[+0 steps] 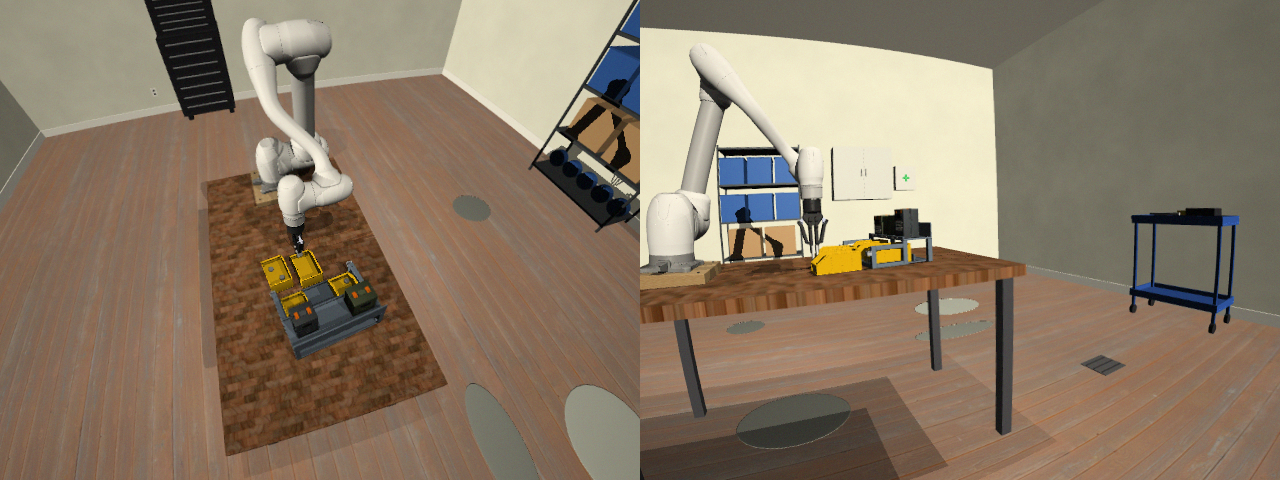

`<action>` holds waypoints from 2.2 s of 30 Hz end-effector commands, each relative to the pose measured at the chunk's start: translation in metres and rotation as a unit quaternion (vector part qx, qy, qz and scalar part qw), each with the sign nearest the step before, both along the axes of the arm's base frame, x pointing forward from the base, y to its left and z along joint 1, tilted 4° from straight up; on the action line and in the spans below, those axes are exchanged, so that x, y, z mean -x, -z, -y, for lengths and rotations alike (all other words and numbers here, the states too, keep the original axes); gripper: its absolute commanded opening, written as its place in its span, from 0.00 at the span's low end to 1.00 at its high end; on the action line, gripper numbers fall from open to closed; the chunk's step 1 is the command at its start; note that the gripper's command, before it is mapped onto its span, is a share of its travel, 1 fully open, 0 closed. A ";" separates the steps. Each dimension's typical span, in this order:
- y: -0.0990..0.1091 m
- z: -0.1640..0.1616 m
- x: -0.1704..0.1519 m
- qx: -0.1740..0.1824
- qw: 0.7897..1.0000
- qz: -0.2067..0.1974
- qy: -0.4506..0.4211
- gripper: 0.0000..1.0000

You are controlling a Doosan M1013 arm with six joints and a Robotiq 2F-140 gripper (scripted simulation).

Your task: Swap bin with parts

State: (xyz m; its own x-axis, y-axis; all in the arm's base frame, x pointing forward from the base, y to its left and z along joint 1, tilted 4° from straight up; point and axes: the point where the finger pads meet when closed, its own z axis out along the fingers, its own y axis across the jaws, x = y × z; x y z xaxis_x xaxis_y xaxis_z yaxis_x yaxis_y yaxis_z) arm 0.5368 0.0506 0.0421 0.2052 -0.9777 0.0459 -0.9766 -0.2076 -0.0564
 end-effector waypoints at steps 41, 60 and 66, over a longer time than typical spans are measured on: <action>0.006 0.002 0.003 0.001 1.000 -0.002 0.000 0.10; 0.006 0.002 0.003 0.001 1.000 -0.002 0.000 0.62; 0.006 0.002 0.003 0.001 1.000 -0.002 0.000 0.62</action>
State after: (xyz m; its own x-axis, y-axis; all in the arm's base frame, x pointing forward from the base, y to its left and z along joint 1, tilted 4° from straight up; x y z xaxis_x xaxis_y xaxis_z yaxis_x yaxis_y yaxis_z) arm 0.5368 0.0504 0.0396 0.2055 -0.9776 0.0461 -0.9765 -0.2079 -0.0561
